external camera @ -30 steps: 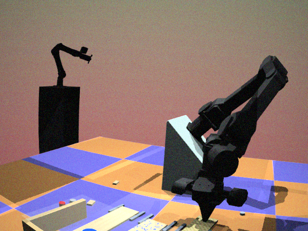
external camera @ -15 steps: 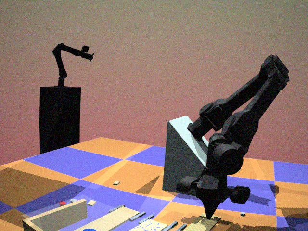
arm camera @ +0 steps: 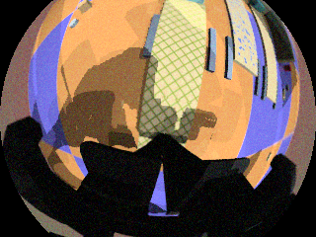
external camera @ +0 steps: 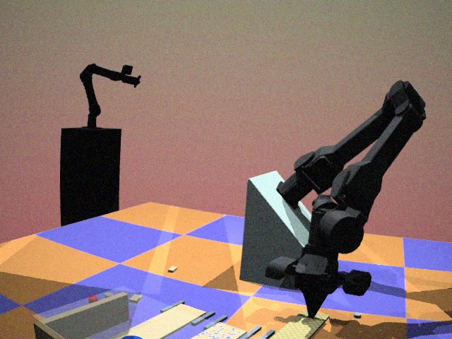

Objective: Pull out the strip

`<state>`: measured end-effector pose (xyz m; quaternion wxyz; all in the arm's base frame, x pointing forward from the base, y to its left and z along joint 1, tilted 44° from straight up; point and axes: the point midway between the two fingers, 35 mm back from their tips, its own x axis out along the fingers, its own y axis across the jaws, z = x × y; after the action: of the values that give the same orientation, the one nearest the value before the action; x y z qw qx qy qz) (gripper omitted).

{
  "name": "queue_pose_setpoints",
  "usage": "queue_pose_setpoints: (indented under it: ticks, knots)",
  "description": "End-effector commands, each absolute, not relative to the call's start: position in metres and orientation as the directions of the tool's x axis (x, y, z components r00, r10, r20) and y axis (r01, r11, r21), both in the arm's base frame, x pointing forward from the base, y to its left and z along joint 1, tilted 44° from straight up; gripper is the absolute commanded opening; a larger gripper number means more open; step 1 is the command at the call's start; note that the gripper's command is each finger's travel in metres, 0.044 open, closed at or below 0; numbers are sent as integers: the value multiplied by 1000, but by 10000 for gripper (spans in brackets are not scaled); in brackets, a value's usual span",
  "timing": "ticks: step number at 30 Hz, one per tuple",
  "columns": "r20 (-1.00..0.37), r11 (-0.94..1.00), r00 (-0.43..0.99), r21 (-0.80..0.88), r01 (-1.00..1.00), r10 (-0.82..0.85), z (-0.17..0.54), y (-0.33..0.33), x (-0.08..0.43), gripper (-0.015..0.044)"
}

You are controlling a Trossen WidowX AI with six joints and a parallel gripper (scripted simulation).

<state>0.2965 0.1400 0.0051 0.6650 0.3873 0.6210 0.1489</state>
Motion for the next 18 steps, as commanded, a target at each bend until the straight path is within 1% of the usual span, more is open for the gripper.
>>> queue_pose_setpoints:
  ticks: [1, 18]
  knots:
    - [-714, 659, 164, 695, 288, 681, 2, 146, 284, 0]
    - [-714, 659, 163, 695, 289, 681, 4, 154, 260, 0]
